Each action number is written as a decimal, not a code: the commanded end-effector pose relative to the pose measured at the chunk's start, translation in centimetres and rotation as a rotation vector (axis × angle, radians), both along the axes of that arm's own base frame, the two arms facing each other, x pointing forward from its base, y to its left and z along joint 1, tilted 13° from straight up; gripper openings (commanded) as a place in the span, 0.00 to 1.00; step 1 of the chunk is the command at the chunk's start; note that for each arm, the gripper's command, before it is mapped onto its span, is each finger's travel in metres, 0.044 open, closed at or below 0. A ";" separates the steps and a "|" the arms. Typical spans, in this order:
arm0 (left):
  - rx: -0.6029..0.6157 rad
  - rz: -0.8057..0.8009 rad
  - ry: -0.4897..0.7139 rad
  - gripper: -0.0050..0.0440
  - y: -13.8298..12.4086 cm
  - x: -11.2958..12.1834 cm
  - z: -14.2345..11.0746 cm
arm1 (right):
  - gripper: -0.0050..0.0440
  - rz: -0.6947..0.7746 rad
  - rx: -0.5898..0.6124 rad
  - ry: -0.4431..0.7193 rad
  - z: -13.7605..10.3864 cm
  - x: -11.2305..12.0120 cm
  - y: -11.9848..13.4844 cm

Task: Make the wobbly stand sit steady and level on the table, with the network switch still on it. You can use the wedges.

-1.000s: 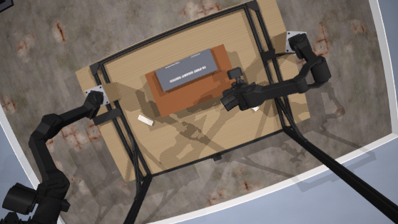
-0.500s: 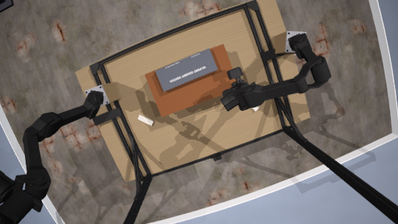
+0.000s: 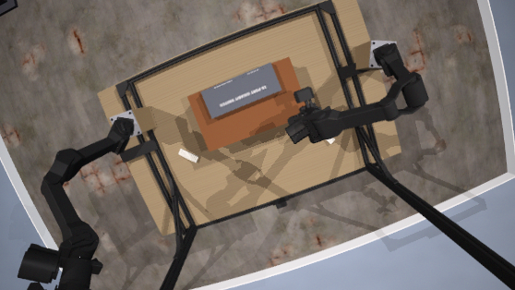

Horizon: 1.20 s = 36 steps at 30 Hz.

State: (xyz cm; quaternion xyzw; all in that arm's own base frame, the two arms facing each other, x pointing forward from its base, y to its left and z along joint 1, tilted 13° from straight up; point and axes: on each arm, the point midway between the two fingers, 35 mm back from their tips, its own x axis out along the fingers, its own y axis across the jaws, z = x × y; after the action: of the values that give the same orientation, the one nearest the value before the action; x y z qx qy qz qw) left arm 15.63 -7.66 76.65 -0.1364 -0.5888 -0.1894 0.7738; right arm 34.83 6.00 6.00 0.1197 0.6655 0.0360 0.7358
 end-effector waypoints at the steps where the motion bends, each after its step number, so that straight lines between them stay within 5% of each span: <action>1: 0.040 -0.008 0.074 0.59 -1.7 3.2 -1.5 | 0.10 0.000 0.000 0.000 0.0 0.0 0.0; 5: 0.040 -0.008 0.074 0.59 -1.7 3.2 -1.5 | 0.10 0.000 0.000 0.000 0.0 0.0 0.0; 16: 0.234 -0.041 0.488 0.59 -8.2 16.4 -12.0 | 0.10 0.000 0.000 0.000 0.0 0.0 0.0; 22: 0.234 -0.041 0.488 0.59 -8.2 16.5 -12.1 | 0.10 0.000 0.000 0.000 0.0 0.0 0.0; 33: 0.405 -0.074 0.881 0.59 -12.4 24.8 -26.0 | 0.10 0.000 0.000 0.000 0.0 0.0 0.0; 36: 0.405 -0.074 0.881 0.59 -12.4 24.8 -26.0 | 0.10 0.000 0.000 0.000 0.0 0.0 0.0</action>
State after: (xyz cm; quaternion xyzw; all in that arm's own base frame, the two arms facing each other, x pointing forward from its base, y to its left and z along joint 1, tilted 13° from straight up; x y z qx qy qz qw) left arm 39.81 -19.71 52.04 -0.0730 -0.1679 -0.2496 0.9509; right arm 34.83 6.00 6.00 0.1197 0.6655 0.0360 0.7358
